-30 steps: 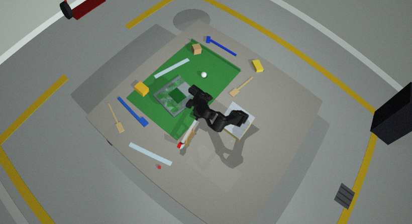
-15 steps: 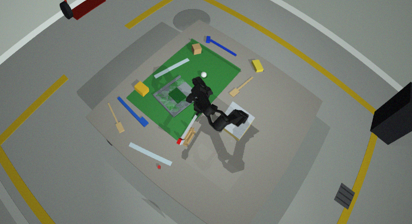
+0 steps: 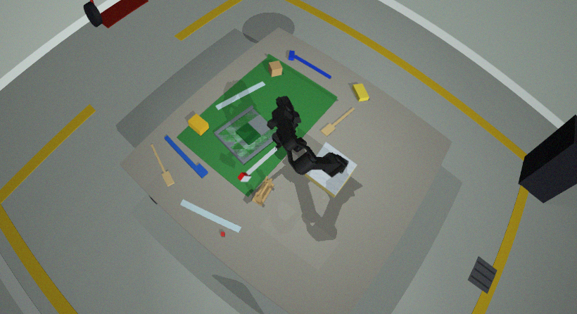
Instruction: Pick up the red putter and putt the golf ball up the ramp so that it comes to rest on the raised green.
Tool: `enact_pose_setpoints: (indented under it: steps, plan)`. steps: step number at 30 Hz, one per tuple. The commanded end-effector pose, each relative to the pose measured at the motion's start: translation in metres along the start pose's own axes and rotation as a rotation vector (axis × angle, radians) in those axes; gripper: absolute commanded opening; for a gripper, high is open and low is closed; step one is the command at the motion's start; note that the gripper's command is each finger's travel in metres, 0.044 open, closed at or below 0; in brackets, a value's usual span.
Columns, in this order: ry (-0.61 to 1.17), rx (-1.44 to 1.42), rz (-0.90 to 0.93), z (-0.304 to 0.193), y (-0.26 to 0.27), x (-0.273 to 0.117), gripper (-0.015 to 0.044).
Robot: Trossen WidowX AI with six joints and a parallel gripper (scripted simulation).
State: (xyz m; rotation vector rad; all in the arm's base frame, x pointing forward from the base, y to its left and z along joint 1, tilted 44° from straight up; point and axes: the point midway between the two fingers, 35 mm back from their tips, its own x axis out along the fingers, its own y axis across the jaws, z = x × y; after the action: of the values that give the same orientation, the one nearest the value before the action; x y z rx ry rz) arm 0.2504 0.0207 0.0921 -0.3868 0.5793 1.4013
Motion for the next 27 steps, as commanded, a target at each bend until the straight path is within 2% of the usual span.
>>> enact_pose_setpoints:
  steps: [1,27]
  plan:
    - [0.023,0.159,-0.020,-0.027,-0.009,-0.010,0.0000]
    - [0.123,1.107,-0.132,-0.199,-0.009,-0.060,0.0000]
